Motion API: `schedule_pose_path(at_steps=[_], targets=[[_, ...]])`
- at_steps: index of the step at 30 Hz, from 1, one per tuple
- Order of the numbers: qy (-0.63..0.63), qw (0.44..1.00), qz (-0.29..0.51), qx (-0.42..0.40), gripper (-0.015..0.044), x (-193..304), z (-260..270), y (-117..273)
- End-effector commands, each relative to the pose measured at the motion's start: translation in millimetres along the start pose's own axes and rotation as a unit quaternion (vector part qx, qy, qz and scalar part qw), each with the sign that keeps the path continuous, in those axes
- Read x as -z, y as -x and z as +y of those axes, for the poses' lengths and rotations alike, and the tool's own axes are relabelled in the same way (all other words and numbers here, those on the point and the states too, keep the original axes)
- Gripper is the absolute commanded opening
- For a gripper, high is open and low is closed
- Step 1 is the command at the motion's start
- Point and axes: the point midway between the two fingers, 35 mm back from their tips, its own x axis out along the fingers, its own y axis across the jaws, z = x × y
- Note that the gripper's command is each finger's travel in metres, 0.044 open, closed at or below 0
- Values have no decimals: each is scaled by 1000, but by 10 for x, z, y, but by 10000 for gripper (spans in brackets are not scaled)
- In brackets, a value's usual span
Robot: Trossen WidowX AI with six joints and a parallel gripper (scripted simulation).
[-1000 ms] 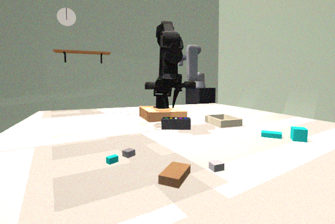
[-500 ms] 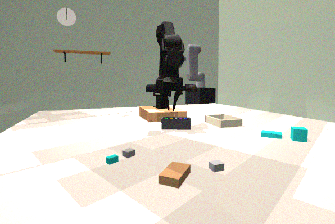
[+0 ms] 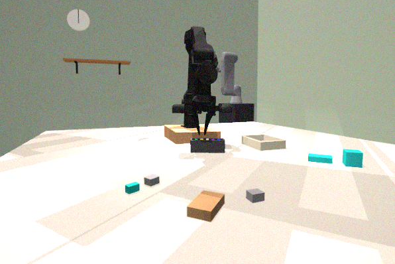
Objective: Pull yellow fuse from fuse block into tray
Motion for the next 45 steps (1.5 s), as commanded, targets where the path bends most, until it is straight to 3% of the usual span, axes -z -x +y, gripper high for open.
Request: schedule_pose_path(at_steps=[1,40,45], targets=[[-2,1000,3,3,68,5,-6,-70],[-2,1000,3,3,68,6,-7,-204],[0,1000,3,0,35,8,-1,-192]])
